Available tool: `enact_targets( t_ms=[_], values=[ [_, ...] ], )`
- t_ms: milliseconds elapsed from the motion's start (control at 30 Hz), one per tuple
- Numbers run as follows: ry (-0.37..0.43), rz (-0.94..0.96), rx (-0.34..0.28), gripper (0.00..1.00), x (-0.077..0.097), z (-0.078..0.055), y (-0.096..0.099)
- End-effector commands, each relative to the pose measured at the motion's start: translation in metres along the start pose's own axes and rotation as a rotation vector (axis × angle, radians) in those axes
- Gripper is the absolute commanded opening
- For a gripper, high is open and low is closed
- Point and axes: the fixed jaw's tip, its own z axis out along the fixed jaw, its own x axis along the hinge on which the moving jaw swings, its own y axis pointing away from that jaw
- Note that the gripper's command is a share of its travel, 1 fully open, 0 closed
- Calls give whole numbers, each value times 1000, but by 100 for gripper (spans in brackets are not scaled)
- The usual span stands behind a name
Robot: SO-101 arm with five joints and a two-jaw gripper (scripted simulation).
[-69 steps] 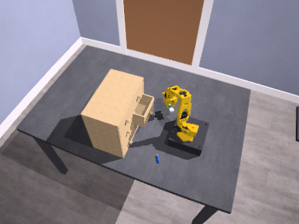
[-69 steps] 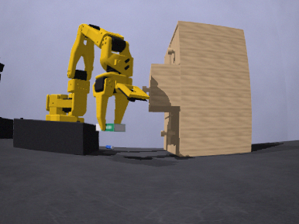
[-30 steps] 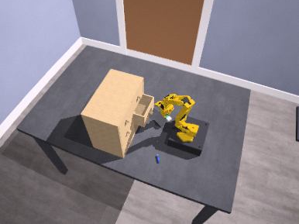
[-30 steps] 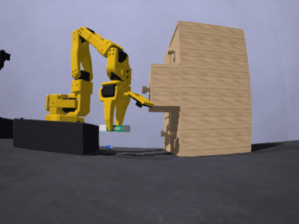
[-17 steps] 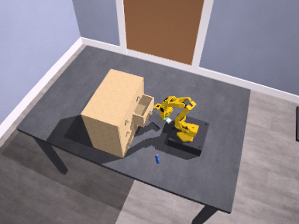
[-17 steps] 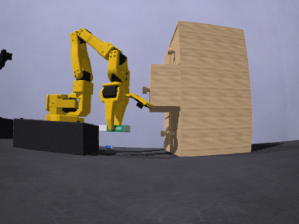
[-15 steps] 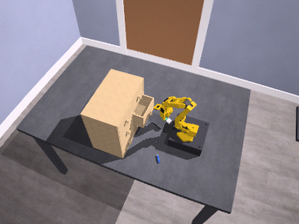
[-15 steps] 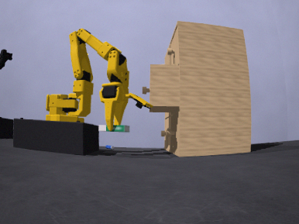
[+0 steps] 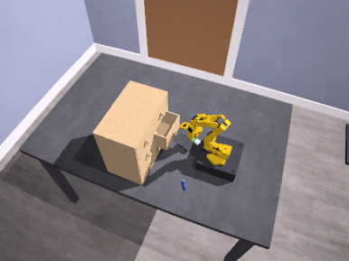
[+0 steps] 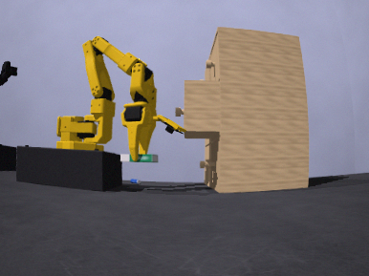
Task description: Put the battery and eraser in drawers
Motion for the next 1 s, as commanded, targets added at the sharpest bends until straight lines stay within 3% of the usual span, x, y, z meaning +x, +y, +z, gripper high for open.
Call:
enact_targets(
  t_ms=[0, 100, 433, 667, 833, 967],
  values=[
    [12, -157, -25, 0, 7, 0, 22],
    [12, -157, -25, 0, 7, 0, 22],
    [8, -364, -27, 0, 18, -1, 49],
    [9, -400, -27, 0, 18, -1, 49],
    [-61, -330, -41, 0, 11, -15, 42],
    [1, -331, -28, 0, 22, -13, 38]
  ],
)
